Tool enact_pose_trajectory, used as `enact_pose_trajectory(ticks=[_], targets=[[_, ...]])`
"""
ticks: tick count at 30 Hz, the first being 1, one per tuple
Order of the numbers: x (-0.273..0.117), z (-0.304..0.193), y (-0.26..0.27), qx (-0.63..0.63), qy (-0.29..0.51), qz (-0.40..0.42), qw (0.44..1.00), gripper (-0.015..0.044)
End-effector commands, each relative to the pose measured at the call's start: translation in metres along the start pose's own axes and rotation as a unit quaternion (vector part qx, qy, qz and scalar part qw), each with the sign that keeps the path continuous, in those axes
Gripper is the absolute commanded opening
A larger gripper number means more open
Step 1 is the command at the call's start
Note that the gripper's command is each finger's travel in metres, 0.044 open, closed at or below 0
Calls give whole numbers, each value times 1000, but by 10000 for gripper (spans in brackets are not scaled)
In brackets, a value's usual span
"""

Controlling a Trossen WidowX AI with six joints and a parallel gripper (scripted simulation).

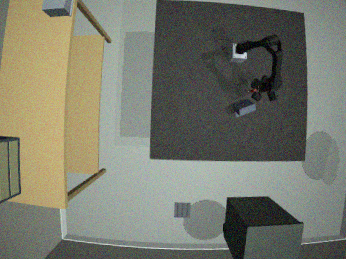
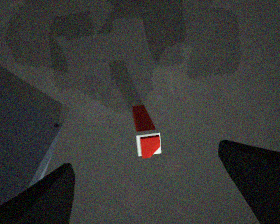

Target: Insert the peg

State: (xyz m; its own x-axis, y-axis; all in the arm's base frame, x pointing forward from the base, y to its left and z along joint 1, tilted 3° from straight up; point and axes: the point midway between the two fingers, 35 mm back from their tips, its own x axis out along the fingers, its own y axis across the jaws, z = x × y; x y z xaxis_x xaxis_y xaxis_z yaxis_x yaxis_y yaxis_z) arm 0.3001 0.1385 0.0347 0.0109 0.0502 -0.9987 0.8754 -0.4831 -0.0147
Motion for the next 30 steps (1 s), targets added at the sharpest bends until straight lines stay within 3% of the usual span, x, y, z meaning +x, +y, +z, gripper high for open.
enact_pose_trajectory(ticks=[1, 30], targets=[[8, 1, -2, 2, -2, -5, 1000, 440], [55, 2, -3, 2, -2, -6, 1000, 440]])
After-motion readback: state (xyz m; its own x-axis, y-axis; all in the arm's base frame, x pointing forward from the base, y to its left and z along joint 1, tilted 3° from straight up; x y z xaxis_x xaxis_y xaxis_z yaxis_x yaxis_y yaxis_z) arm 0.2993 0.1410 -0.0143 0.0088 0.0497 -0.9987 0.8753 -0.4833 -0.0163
